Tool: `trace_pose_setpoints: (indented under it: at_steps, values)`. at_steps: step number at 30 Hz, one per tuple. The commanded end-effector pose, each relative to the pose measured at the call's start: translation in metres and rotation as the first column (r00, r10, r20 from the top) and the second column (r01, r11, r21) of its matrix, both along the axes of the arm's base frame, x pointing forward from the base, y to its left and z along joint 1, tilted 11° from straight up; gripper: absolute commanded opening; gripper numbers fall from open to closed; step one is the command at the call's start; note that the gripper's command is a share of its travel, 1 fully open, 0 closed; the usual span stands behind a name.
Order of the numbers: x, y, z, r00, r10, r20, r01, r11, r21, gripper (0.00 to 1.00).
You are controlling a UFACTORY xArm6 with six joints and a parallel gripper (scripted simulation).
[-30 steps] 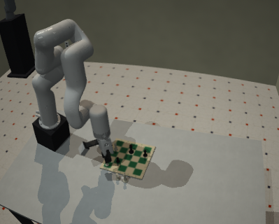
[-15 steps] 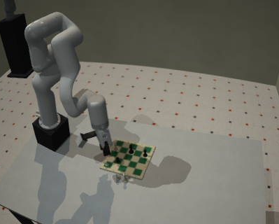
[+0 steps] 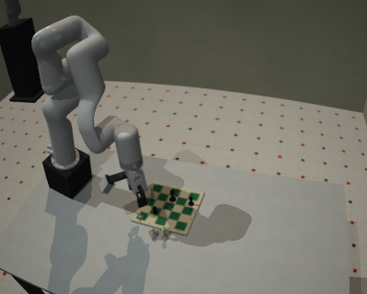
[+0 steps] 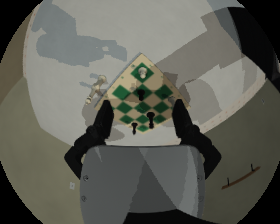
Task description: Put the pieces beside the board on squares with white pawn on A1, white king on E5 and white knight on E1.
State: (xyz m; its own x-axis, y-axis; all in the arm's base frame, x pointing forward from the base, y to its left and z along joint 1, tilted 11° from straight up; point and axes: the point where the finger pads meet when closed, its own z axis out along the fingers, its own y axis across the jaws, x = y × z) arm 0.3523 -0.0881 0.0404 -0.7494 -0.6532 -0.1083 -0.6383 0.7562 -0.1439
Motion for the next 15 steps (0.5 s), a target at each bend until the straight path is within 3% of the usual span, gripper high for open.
trace_pose_setpoints:
  at_steps: [1, 15]
  values:
    - [0.0011, -0.0003, 0.0011, 1.000, 0.000, 0.003, 0.000, 1.000, -0.001, 1.00]
    - [0.0052, -0.0025, 0.0025, 0.997, 0.081, -0.001, -0.081, 0.997, -0.015, 1.00]
